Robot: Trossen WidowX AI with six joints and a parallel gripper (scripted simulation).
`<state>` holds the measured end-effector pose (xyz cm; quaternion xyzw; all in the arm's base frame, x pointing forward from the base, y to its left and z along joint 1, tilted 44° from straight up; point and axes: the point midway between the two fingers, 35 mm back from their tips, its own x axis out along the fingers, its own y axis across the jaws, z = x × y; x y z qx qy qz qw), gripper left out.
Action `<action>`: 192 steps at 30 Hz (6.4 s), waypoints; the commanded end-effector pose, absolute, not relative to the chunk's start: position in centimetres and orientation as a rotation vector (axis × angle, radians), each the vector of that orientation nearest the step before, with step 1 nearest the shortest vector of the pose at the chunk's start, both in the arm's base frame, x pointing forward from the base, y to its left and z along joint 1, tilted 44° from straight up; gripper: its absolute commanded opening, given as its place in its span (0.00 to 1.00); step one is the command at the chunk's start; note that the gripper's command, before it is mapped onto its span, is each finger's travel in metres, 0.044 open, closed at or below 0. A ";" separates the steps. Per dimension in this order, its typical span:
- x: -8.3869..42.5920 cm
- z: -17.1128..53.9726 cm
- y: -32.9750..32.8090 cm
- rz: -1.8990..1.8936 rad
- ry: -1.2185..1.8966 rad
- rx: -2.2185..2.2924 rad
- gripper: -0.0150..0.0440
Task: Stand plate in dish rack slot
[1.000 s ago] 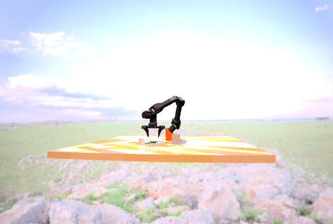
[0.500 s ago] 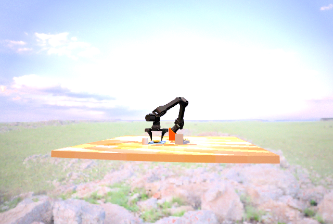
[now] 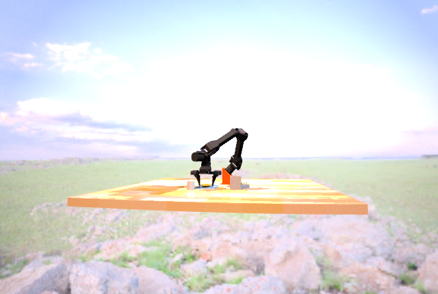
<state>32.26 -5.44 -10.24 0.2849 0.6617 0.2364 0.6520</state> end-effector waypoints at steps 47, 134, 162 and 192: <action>33.7 -0.3 -16.0 0.527 1.503 0.646 0.25; 23.4 16.1 2.1 -1.161 1.489 1.730 0.25; 24.8 9.4 3.7 -0.942 1.093 1.086 0.25; 25.6 9.0 7.1 -0.608 0.544 0.778 0.25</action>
